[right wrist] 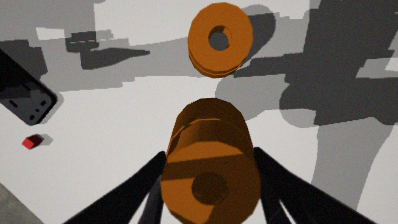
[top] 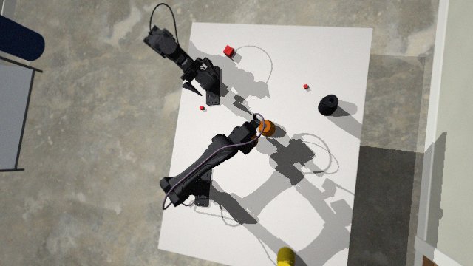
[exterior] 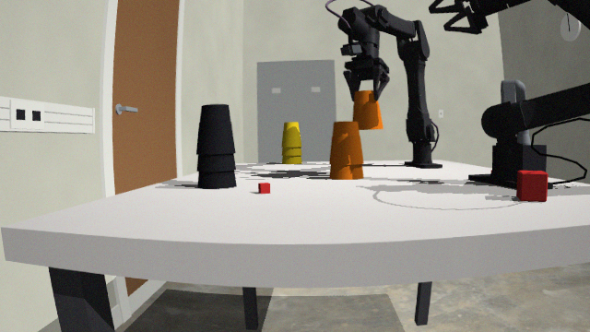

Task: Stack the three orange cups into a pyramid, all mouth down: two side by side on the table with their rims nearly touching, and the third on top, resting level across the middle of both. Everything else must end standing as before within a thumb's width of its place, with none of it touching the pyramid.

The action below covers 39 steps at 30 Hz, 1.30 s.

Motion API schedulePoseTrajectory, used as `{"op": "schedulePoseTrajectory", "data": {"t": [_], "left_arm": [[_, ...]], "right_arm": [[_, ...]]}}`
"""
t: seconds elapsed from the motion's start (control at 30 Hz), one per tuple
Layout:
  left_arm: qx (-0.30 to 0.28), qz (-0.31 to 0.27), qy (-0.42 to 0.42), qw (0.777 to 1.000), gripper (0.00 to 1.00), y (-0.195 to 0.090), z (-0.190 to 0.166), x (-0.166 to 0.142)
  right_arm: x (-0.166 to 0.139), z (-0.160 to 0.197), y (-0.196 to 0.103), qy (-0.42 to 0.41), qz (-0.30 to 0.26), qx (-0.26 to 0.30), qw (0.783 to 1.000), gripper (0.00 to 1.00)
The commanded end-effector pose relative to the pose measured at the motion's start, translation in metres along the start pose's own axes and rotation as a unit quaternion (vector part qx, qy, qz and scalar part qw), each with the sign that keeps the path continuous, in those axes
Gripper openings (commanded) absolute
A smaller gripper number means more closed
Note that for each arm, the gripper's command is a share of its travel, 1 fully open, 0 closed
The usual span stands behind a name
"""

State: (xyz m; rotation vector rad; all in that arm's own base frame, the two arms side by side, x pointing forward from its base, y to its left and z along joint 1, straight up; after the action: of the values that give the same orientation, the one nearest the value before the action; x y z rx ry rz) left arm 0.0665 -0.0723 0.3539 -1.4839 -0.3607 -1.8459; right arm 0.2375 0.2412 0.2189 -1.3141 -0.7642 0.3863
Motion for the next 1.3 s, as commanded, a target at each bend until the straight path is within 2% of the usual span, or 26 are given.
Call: {"op": "schedulePoseTrajectory", "data": {"t": [0.0,0.57,1.27], "left_arm": [[0.006,-0.017,0.001,1.0,1.0,-0.006,0.003,0.01],[0.006,-0.017,0.001,1.0,1.0,-0.006,0.003,0.01],[0.006,-0.017,0.001,1.0,1.0,-0.006,0.003,0.01]], "right_arm": [[0.005,0.003,-0.005,-0.001,-0.038,0.002,0.999,0.0],[-0.003,0.001,0.034,-0.001,-0.033,0.001,0.999,0.0],[-0.009,0.0,0.062,-0.001,-0.033,0.001,0.999,0.0]]}}
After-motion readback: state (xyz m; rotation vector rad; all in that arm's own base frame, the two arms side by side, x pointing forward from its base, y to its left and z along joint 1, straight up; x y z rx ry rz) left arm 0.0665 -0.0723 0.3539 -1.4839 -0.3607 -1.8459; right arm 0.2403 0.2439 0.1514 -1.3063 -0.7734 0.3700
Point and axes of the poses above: on each arm, the point where the finger pads meet when closed, its own y axis out along the fingers, its own z axis across the jaws, x = y × z, the point moved 3 cm from there along -y, back along the fingers, and after that the axes turned 11 degrees about y, right-handed, at the moved point
